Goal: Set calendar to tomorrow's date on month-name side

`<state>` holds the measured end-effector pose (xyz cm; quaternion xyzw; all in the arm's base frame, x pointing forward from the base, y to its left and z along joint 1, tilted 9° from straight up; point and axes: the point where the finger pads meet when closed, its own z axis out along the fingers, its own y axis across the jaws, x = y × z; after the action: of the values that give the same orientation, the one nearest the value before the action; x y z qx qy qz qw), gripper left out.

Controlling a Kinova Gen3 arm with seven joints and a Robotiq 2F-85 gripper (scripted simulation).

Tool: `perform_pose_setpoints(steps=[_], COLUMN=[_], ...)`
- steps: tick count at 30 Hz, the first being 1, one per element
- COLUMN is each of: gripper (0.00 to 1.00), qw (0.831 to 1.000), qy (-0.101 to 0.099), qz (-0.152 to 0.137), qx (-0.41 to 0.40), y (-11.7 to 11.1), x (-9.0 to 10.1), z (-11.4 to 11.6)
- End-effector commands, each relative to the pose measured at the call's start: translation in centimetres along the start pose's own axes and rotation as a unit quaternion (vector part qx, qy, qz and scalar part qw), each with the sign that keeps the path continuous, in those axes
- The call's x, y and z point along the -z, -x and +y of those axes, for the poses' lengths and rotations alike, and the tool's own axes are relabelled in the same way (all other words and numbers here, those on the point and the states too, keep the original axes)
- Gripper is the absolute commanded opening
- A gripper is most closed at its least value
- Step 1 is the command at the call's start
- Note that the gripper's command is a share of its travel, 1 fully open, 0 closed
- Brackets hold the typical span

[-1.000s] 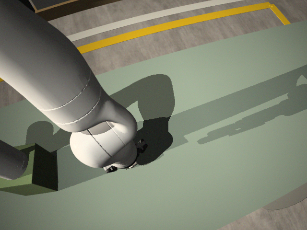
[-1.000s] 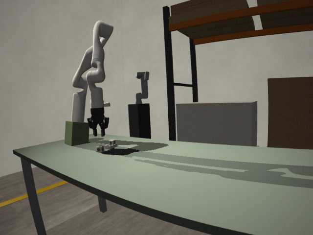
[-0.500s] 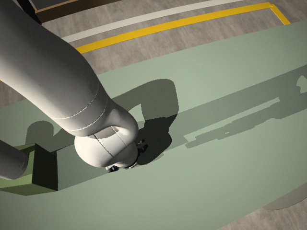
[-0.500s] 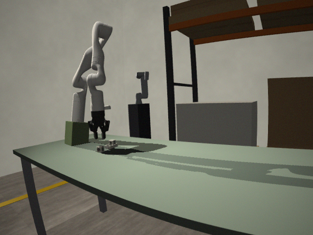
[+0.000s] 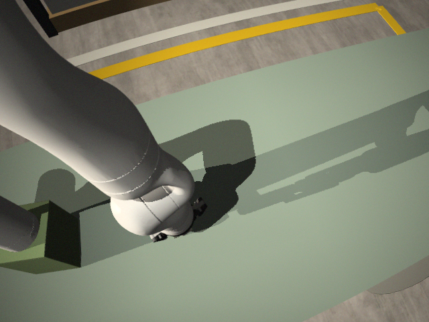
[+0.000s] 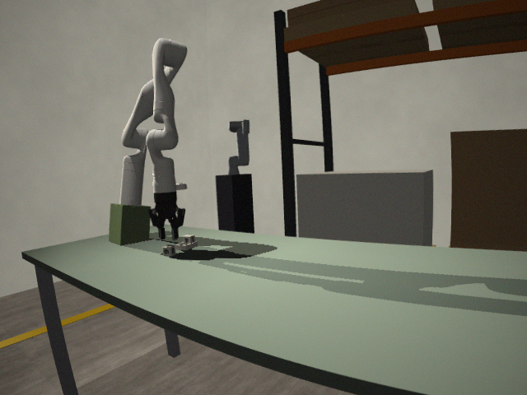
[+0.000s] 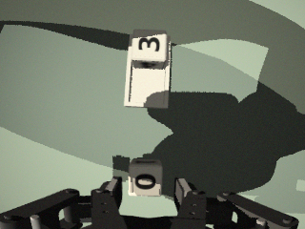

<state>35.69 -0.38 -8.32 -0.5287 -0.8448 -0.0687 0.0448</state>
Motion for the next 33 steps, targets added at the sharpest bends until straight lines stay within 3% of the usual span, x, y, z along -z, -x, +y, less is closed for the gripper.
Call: perform_pose_setpoints(steps=[1, 33], gripper=[0.48, 0.48], qw=[1.0, 1.0], qy=[0.0, 0.0], qz=[-0.001, -0.001], qx=[-0.004, -0.004], y=[0.3, 0.27], x=[-0.53, -1.13], z=[-0.12, -0.14])
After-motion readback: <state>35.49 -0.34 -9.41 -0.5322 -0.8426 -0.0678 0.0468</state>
